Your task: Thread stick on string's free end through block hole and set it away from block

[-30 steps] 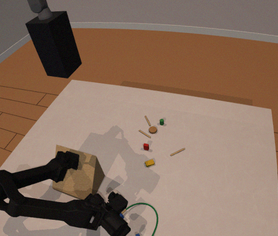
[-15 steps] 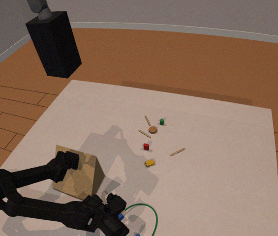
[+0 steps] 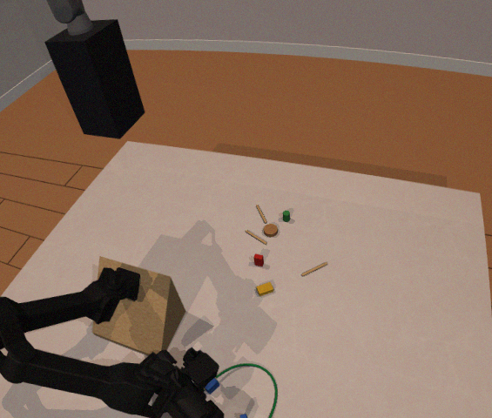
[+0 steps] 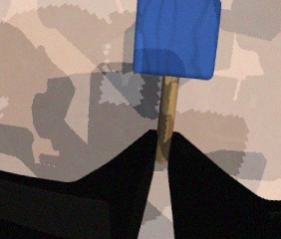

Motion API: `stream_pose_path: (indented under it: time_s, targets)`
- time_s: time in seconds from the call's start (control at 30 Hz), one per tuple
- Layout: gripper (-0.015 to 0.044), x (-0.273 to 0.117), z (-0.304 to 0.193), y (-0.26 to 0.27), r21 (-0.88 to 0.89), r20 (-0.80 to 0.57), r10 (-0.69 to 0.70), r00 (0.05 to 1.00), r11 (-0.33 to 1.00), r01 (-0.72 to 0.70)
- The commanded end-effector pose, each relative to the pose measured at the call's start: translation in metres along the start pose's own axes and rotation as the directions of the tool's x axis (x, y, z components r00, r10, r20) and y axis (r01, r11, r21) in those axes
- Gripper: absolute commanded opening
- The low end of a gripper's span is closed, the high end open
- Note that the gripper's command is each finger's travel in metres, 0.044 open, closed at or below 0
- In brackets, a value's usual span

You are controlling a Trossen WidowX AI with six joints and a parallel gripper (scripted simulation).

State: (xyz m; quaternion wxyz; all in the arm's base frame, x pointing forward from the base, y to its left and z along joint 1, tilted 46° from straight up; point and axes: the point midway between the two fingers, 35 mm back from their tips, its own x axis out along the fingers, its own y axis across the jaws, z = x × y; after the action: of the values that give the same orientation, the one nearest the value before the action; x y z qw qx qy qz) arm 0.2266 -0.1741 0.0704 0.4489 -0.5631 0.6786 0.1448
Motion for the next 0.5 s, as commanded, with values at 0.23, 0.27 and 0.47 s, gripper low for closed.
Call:
stream_pose_path:
  time_s: [0.23, 0.27, 0.47]
  targets:
    - [0.0, -0.003, -0.013, -0.002, 0.0, 0.002, 0.006, 1.0, 1.0, -0.006]
    - [0.0, -0.003, -0.014, -0.002, 0.0, 0.002, 0.007, 1.0, 1.0, -0.007]
    - [0.0, -0.004, -0.02, -0.002, 0.001, 0.002, 0.013, 1.0, 1.0, -0.013]
